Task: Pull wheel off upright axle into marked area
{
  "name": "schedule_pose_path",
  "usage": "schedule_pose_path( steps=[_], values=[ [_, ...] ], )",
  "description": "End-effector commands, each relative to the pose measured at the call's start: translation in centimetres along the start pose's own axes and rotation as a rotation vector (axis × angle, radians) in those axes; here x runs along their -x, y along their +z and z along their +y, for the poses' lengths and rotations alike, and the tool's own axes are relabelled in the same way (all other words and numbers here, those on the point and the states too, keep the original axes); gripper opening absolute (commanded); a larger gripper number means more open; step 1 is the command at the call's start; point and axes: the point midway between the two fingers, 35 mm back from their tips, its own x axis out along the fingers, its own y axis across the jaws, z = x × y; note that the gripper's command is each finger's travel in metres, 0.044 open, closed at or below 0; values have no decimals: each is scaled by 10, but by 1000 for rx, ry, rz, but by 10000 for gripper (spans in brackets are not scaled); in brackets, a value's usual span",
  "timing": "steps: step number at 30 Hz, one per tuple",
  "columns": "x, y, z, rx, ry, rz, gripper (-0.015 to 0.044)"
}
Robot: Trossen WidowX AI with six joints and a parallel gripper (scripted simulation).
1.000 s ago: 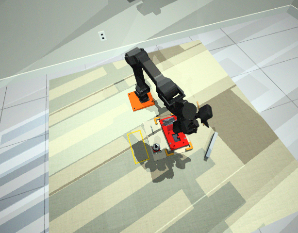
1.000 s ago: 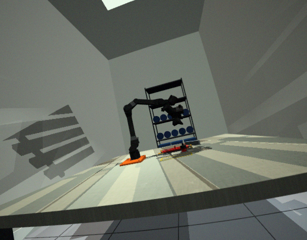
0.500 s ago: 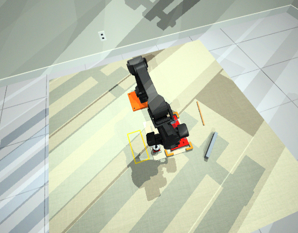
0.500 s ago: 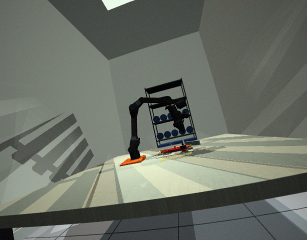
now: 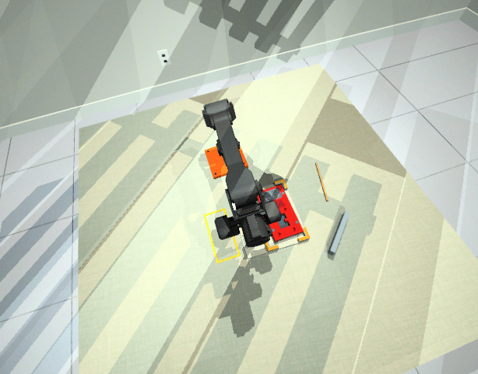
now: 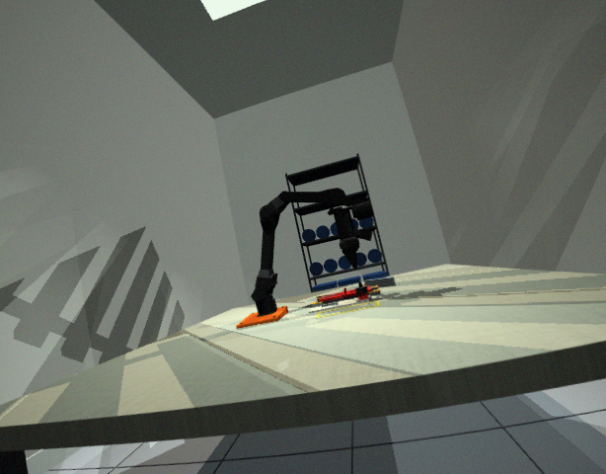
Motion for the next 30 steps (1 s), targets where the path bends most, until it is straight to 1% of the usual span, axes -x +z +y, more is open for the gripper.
schedule_pose_path(
  steps=[1, 5, 17, 25, 29, 30],
  values=[
    [-4, 0, -2, 10, -9, 13, 300],
    [-18, 2, -1, 10, -9, 13, 300],
    [-74, 2, 3, 10, -9, 13, 300],
    [-77, 1, 4, 10, -9, 13, 300],
    [-73, 1, 4, 7, -4, 10, 195],
    [-73, 1, 4, 7, -4, 10, 188]
  ],
)
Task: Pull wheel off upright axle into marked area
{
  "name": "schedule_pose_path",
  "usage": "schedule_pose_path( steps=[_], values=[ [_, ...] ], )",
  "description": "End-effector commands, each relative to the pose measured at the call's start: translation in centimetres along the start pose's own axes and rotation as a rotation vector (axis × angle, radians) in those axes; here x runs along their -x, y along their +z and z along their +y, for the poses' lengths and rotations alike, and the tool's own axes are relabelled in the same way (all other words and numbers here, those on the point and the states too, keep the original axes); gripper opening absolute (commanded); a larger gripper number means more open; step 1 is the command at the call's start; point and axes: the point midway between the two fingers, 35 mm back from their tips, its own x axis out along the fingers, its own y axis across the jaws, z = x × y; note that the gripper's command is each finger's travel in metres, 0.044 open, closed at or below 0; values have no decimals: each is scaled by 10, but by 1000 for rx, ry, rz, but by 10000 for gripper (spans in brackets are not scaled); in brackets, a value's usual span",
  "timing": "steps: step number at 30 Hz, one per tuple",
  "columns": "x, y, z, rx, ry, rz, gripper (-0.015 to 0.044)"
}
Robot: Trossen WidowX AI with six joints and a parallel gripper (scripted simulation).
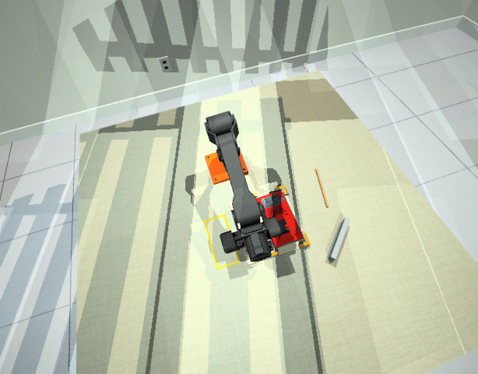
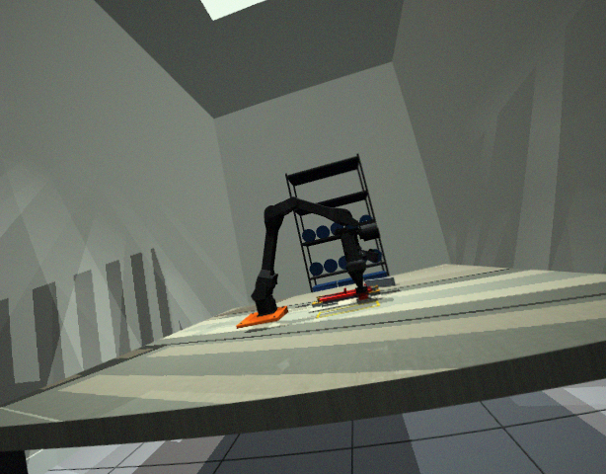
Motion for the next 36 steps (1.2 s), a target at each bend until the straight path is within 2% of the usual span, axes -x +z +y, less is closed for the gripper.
schedule_pose_path(
  steps=[1, 7, 12, 13, 36],
  values=[
    [0, 0, 0, 0, 0, 0, 182],
    [0, 0, 0, 0, 0, 0, 142],
    [1, 0, 0, 0, 0, 0, 10],
    [1, 0, 0, 0, 0, 0, 0],
    [9, 0, 0, 1, -1, 1, 0]
  ],
)
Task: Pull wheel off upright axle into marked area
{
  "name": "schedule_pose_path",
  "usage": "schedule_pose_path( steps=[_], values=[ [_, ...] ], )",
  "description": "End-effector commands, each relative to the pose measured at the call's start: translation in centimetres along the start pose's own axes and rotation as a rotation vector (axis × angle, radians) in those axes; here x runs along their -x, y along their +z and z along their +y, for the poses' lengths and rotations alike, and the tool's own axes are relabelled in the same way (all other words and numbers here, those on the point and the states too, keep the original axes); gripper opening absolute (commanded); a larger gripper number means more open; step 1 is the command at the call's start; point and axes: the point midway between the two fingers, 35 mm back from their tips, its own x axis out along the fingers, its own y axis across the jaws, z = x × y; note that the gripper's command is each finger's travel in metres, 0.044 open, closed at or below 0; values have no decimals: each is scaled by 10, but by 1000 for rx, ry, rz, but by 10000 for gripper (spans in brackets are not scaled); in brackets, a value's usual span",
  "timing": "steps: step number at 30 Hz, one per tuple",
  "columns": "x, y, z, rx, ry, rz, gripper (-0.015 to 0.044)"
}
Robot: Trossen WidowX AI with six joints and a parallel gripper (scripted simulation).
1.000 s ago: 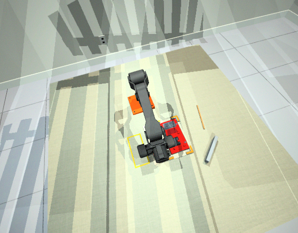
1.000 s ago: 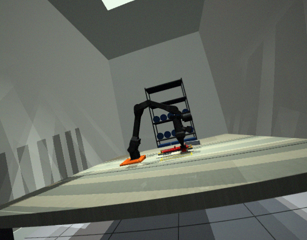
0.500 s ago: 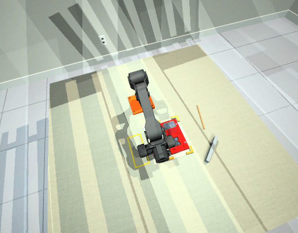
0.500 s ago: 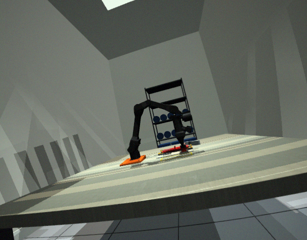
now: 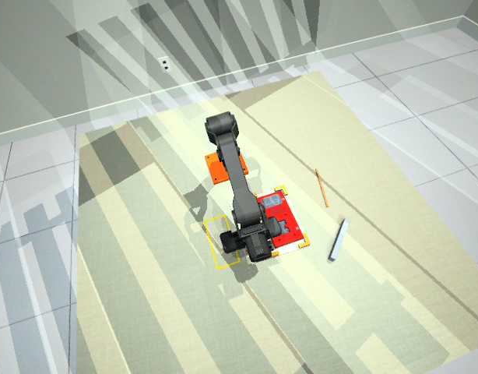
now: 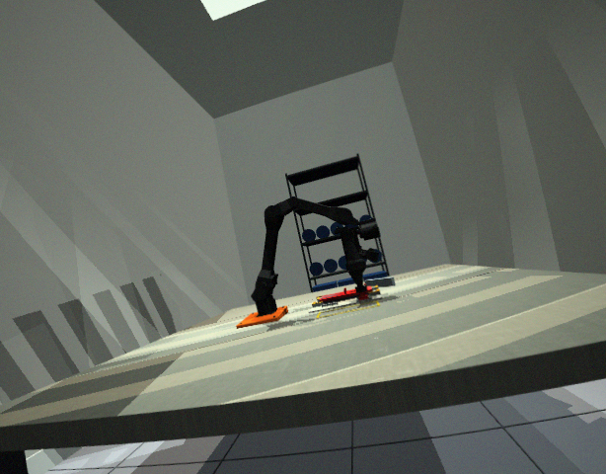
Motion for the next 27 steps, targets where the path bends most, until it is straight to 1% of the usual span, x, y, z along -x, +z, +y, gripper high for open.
schedule_pose_path(
  steps=[1, 27],
  values=[
    [5, 0, 0, -1, -1, -3, 0],
    [13, 0, 0, 0, -2, -3, 0]
  ],
)
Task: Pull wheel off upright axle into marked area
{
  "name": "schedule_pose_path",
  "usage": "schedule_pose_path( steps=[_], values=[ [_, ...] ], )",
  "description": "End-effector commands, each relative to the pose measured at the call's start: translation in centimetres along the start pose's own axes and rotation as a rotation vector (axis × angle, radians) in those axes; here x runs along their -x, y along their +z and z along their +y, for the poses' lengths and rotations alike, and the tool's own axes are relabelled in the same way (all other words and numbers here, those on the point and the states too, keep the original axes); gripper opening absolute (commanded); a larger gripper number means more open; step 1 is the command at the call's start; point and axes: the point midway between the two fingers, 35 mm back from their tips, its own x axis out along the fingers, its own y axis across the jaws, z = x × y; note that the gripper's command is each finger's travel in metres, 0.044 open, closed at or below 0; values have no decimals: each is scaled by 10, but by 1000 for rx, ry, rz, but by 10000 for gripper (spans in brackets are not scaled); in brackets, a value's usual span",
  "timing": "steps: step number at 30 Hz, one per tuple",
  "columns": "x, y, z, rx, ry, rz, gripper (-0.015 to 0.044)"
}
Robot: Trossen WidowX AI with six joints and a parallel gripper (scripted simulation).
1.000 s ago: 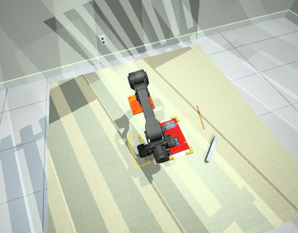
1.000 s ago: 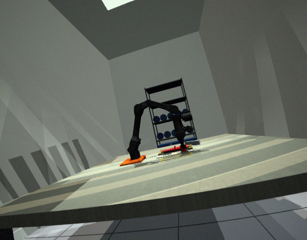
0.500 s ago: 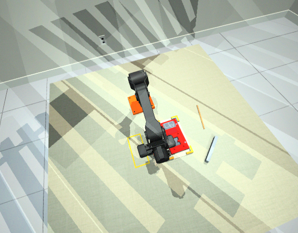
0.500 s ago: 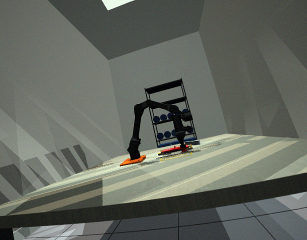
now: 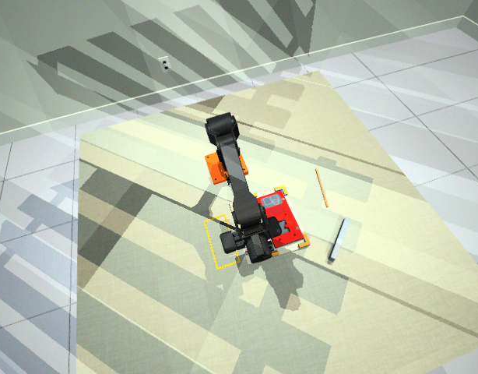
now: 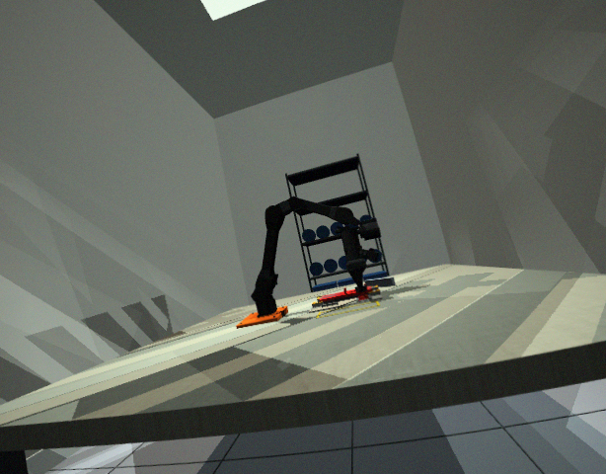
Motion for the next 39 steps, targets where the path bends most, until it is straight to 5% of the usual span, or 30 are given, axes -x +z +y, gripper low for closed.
schedule_pose_path(
  steps=[1, 39],
  values=[
    [11, -1, 0, -1, -3, -8, 0],
    [23, -1, 0, 0, -4, -8, 0]
  ],
)
